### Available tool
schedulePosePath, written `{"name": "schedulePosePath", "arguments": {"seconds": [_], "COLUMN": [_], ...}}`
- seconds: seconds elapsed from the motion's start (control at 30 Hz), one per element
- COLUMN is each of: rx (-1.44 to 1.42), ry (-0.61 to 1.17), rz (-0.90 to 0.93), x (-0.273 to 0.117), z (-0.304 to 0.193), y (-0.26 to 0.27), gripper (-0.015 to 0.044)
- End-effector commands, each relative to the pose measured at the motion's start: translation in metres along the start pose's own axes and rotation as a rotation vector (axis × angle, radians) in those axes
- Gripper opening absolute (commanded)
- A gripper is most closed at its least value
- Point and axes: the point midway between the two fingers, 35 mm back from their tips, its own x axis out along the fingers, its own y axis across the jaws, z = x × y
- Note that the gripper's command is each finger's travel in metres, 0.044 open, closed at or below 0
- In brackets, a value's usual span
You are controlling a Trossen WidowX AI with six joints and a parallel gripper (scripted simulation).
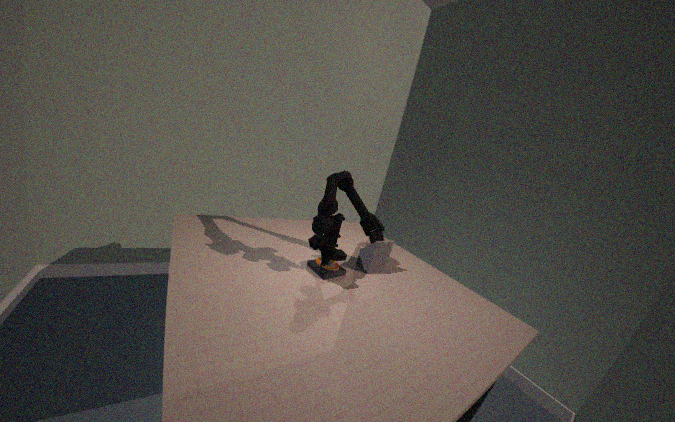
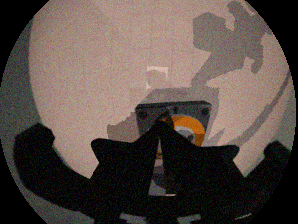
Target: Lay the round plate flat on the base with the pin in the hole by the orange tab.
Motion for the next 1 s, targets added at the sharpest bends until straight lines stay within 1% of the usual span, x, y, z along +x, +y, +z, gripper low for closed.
{"name": "schedulePosePath", "arguments": {"seconds": [0.0, 0.43, 0.73, 0.8, 0.83, 0.97], "rx": [-0.002, -0.002, -0.002, -0.002, -0.012, -0.012], "ry": [-0.001, -0.001, -0.001, -0.001, -0.004, -0.004], "rz": [-0.006, -0.006, -0.004, -0.004, -0.009, -0.009], "x": [0.0, 0.0, -0.045, -0.046, -0.038, -0.038], "z": [0.003, 0.008, 0.005, 0.005, 0.006, 0.006], "y": [-0.006, -0.015, -0.014, -0.013, -0.013, -0.013], "gripper": [0.0, 0.0, 0.0, 0.0, 0.0, 0.0]}}
